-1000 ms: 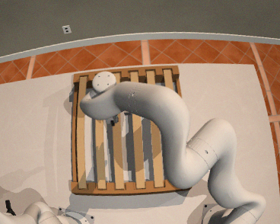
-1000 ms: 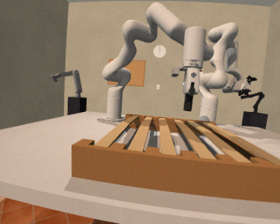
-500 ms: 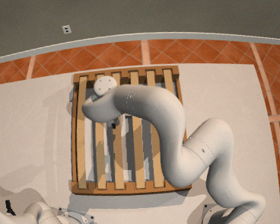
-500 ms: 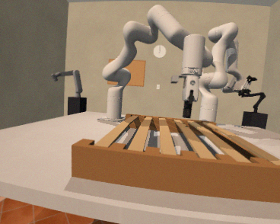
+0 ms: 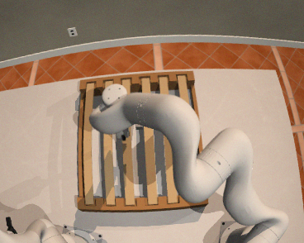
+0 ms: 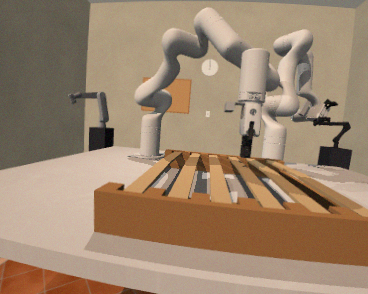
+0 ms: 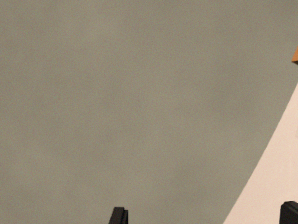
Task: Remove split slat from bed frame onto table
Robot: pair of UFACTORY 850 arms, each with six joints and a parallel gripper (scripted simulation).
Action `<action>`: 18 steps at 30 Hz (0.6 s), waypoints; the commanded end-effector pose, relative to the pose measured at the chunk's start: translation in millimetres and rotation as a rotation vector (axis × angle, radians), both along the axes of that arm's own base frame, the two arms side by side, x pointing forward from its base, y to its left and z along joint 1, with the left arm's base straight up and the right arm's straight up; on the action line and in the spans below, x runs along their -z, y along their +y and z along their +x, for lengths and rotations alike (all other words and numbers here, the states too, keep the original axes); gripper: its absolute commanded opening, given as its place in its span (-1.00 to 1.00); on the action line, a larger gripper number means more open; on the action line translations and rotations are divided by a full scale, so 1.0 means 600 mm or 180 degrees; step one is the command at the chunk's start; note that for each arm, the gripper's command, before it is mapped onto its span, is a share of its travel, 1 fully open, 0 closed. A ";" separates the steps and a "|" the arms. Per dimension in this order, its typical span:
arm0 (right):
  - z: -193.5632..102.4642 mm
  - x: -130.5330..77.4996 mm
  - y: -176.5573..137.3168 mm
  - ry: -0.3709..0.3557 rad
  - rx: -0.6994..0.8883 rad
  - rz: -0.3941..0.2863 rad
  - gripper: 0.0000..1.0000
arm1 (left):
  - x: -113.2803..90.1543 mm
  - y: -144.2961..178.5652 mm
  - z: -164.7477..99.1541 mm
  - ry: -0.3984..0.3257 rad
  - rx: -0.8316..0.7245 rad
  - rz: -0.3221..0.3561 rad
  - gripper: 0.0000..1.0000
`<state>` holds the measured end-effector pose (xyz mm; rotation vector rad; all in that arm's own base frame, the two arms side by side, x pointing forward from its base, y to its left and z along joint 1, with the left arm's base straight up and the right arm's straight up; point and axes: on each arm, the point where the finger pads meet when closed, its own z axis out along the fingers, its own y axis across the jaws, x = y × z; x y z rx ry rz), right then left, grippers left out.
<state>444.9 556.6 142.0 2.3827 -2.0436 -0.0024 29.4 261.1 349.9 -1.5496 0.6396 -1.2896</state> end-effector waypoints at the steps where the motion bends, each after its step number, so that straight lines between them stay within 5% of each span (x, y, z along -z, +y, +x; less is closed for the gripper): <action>1: 0.001 -0.002 0.001 -0.0004 0.0000 0.0006 -1.00 | 0.000 0.000 0.000 0.0001 0.0000 0.0003 1.00; 18: 0.002 0.015 0.001 -0.0005 0.0000 0.0006 -1.00 | 0.000 0.000 0.000 0.0001 0.0000 0.0003 1.00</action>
